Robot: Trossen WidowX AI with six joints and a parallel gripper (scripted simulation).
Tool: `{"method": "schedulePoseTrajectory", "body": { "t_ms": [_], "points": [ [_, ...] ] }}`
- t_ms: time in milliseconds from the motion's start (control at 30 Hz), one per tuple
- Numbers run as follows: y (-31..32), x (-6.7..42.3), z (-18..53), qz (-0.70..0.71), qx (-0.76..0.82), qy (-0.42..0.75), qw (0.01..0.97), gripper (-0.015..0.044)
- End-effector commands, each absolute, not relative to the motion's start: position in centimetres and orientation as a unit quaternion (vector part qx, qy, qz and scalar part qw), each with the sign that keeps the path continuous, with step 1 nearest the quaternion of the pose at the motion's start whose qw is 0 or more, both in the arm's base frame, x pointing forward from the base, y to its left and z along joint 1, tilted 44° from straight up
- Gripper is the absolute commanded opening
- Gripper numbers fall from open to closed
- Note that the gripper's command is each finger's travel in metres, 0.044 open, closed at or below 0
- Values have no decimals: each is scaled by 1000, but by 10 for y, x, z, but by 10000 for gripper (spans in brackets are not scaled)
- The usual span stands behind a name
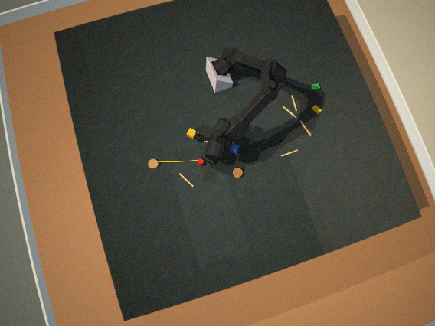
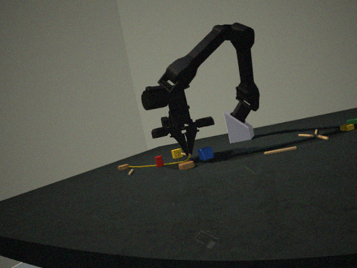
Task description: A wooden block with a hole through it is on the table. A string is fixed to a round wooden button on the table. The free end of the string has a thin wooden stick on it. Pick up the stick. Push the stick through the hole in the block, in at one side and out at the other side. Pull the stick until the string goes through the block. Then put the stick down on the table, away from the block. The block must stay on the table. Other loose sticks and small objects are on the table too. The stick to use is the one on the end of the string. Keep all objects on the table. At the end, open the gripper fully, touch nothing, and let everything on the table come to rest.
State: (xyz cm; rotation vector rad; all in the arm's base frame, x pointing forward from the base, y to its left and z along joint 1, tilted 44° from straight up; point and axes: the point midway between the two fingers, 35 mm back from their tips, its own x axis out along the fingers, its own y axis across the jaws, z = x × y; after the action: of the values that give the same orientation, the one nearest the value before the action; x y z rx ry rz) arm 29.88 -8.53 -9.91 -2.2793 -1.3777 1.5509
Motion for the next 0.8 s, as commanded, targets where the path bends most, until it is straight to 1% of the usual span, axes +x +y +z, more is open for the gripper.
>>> {"method": "schedulePoseTrajectory", "body": {
  "t_ms": [0, 767],
  "points": [
    [-88, 292, -104, 504, -738, -448, 30, 0],
    [-99, 269, -117, 504, -738, -448, 30, 0]
  ]
}}
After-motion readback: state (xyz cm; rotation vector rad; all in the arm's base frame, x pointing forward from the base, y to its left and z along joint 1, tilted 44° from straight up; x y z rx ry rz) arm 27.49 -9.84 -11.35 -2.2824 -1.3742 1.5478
